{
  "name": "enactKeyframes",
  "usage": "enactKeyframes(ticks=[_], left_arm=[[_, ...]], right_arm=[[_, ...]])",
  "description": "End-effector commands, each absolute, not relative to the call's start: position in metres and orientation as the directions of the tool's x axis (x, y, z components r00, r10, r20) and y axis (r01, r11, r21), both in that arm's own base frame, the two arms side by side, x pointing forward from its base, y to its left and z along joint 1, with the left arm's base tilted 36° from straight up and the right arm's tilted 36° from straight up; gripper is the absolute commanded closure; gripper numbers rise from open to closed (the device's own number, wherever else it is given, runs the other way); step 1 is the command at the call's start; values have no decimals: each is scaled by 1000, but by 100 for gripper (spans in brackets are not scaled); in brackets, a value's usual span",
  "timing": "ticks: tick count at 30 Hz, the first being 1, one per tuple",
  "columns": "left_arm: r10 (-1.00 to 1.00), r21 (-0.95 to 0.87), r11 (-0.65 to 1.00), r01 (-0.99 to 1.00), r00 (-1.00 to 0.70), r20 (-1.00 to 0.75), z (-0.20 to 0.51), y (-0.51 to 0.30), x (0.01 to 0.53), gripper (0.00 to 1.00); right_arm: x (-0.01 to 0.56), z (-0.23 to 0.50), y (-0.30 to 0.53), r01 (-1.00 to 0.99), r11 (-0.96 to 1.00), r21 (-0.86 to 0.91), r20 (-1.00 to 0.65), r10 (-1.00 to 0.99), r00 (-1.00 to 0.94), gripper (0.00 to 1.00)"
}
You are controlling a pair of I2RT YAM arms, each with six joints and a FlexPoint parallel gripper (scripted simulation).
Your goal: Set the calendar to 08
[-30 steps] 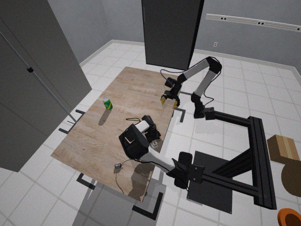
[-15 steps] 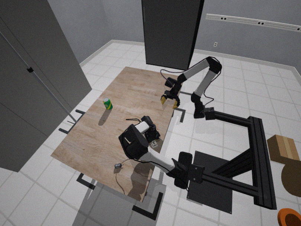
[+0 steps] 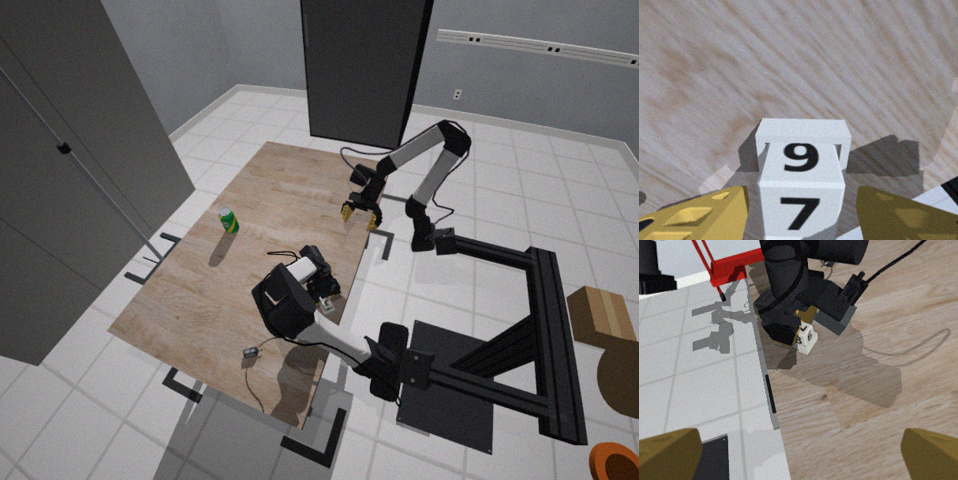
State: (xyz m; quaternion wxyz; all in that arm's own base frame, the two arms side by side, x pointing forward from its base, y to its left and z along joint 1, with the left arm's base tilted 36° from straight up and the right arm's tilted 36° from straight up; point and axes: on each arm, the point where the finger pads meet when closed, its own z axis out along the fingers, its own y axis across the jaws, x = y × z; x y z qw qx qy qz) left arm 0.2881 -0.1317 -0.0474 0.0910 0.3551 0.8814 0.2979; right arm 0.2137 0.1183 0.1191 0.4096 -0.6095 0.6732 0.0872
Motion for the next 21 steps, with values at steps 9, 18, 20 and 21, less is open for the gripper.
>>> enactKeyframes(ticks=[9, 18, 20, 21], left_arm=[[688, 583, 604, 543, -724, -37, 10, -172, 282, 35], [687, 587, 633, 505, -716, -125, 48, -195, 263, 35], [687, 587, 633, 505, -716, -125, 48, -195, 263, 35], [685, 587, 640, 496, -713, -146, 47, -193, 262, 35]], right_arm=[[211, 124, 120, -891, 238, -388, -670, -737, 95, 0], [205, 145, 140, -895, 182, -408, -707, -684, 183, 0], [205, 145, 140, -895, 182, -408, -707, -684, 183, 0], [201, 147, 143, -898, 166, -407, -710, -676, 197, 0]])
